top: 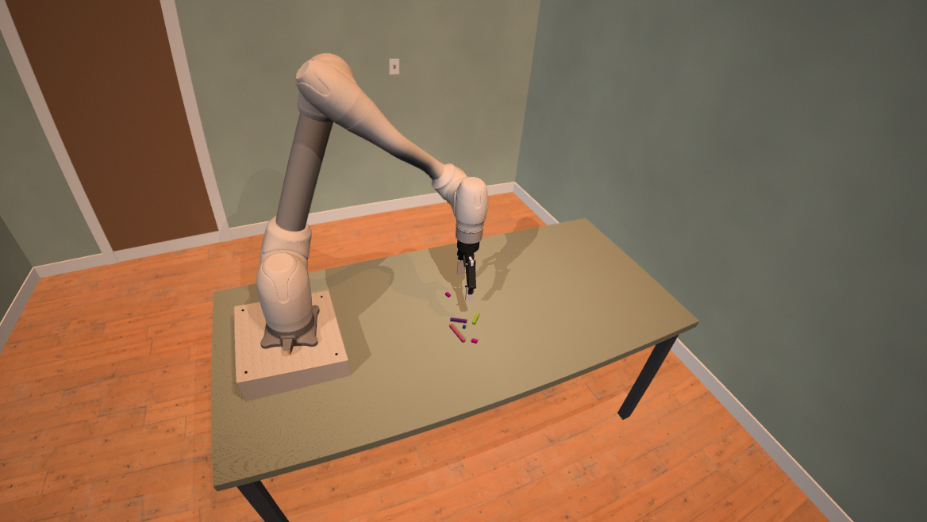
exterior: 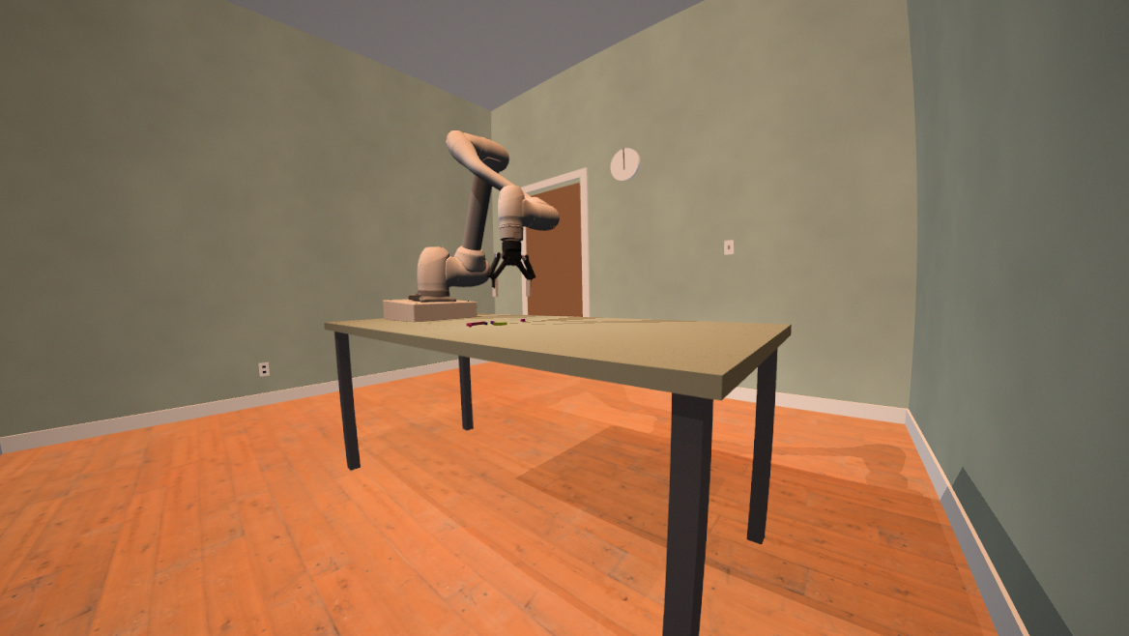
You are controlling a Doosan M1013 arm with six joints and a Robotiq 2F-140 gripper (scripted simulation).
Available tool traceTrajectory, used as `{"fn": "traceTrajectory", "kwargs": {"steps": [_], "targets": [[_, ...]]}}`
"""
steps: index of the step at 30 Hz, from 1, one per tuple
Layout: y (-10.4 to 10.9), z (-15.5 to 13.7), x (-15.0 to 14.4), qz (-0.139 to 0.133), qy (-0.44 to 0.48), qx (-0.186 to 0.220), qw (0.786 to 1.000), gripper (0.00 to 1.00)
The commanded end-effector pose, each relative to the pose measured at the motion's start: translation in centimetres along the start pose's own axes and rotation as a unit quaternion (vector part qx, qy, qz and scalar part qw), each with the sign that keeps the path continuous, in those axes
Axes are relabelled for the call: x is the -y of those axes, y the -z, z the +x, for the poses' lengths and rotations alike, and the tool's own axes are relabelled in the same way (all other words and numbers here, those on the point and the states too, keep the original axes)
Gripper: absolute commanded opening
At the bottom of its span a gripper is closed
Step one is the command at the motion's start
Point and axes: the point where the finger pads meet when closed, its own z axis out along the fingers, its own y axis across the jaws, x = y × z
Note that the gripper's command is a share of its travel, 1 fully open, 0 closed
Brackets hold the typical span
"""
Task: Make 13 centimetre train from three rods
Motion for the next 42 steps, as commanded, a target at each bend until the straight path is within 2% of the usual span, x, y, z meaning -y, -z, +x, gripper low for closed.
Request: {"fn": "traceTrajectory", "kwargs": {"steps": [1, 7, 9, 10, 17, 24, 26, 30, 36, 37, 42], "targets": [[-0.2, -0.6, 1.1, -0.009, 0.083, -0.002, 0.996, 1.00], [-0.4, -1.2, 2.3, -0.009, 0.175, -0.001, 0.985, 1.00], [-0.4, -1.2, 2.3, -0.009, 0.175, -0.001, 0.985, 1.00], [-0.5, -1.5, 2.9, -0.009, 0.216, 0.000, 0.976, 1.00], [-0.7, -2.1, 4.4, -0.009, 0.317, 0.001, 0.948, 1.00], [-1.0, -2.8, 6.0, -0.009, 0.417, 0.002, 0.909, 1.00], [-1.0, -2.8, 6.0, -0.009, 0.417, 0.002, 0.909, 1.00], [-1.1, -3.1, 6.9, -0.009, 0.472, 0.002, 0.881, 1.00], [-1.2, -3.2, 7.1, -0.009, 0.489, 0.002, 0.872, 1.00], [-1.2, -3.2, 7.1, -0.009, 0.489, 0.002, 0.872, 0.15], [-1.2, -3.2, 7.1, -0.009, 0.489, 0.002, 0.872, 0.15]]}}
